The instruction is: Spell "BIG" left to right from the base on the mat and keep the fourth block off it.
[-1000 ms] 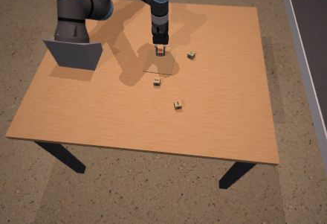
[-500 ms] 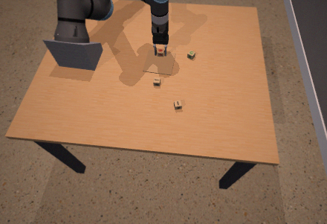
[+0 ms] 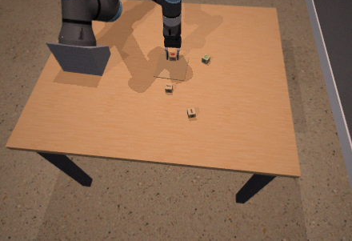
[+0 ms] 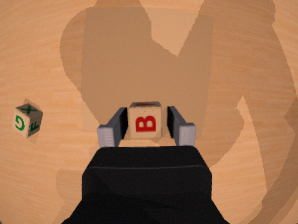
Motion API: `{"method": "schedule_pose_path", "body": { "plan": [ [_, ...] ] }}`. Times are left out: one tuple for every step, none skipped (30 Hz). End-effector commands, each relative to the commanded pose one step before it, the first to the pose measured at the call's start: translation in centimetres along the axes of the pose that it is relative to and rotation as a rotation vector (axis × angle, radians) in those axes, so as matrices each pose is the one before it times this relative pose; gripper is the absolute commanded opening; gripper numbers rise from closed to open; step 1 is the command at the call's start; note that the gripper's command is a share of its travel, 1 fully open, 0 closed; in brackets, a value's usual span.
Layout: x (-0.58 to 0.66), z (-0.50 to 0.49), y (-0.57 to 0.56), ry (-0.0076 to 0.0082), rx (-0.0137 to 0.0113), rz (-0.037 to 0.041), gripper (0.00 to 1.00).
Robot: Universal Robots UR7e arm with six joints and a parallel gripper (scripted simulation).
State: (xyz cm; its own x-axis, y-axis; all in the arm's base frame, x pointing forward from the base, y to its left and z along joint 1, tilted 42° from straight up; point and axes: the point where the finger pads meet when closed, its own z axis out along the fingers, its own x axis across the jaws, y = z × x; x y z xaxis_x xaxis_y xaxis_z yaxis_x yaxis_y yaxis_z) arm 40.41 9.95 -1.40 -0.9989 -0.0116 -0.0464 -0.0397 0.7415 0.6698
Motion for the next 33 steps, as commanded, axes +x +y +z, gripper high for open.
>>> {"method": "schedule_pose_path", "body": {
  "plan": [
    [-0.283,-0.8560,-0.094,-0.00647,0.00445,-0.00293,0.87],
    [0.001,-0.2744,0.000,0.00001,0.00001,0.00001,0.87],
    [0.000,-0.3250,-0.001,0.00002,0.00002,0.00001,0.87],
    [0.001,-0.3723,-0.001,0.00002,0.00002,0.00001,0.87],
    [0.001,-0.4161,-0.001,0.00002,0.00002,0.00001,0.87],
    [0.001,-0.4549,-0.001,0.00002,0.00003,0.00001,0.87],
    [0.001,-0.4879,-0.001,0.00002,0.00003,0.00001,0.87],
    [0.001,-0.5138,-0.001,0.00002,0.00003,0.00001,0.87],
    [0.001,-0.5322,-0.001,0.00003,0.00003,0.00001,0.87],
    [0.001,-0.5423,-0.001,0.00003,0.00003,0.00001,0.87],
    [0.001,-0.5435,-0.001,0.00003,0.00003,0.00001,0.87],
    [0.001,-0.5357,-0.001,0.00003,0.00003,0.00001,0.87],
    [0.001,-0.5188,-0.001,0.00002,0.00003,0.00001,0.87],
    [0.001,-0.4930,-0.001,0.00002,0.00003,0.00001,0.87],
    [0.001,-0.4588,-0.001,0.00002,0.00002,0.00001,0.87],
    [0.001,-0.4168,-0.001,0.00002,0.00002,0.00001,0.87],
    [0.000,0.0000,0.000,0.00000,0.00000,0.00000,0.87],
    [0.000,0.0000,0.000,0.00000,0.00000,0.00000,0.87],
    [0.001,-0.3690,-0.001,0.00002,0.00002,0.00001,0.87],
    [0.000,-0.3158,-0.001,0.00001,0.00002,0.00001,0.87],
    [0.001,-0.2589,0.000,0.00001,0.00001,0.00001,0.87],
    [0.000,-0.2027,-0.001,0.00001,0.00001,0.00001,0.87],
    [0.000,-0.1469,0.000,0.00001,0.00001,0.00000,0.87],
    [0.001,-0.0960,0.000,0.00000,0.00000,0.00000,0.87],
    [0.000,-0.0529,0.000,0.00000,0.00000,0.00000,0.87],
    [0.000,-0.0208,0.000,0.00000,0.00000,0.00000,0.87],
    [0.000,-0.0031,0.000,0.00000,0.00000,0.00000,0.87],
    [0.000,0.0000,0.000,0.00000,0.00000,0.00000,1.00],
    [0.000,0.0000,0.000,0.00000,0.00000,0.00000,1.00],
    [0.025,0.0250,0.005,0.00030,-0.00042,0.00034,1.00],
    [0.062,0.0822,0.025,0.00128,-0.00119,0.00051,1.00],
    [0.044,0.0661,0.017,0.00110,-0.00098,0.00038,1.00],
    [0.024,0.0372,0.010,0.00062,-0.00056,0.00023,1.00]
  ]
}}
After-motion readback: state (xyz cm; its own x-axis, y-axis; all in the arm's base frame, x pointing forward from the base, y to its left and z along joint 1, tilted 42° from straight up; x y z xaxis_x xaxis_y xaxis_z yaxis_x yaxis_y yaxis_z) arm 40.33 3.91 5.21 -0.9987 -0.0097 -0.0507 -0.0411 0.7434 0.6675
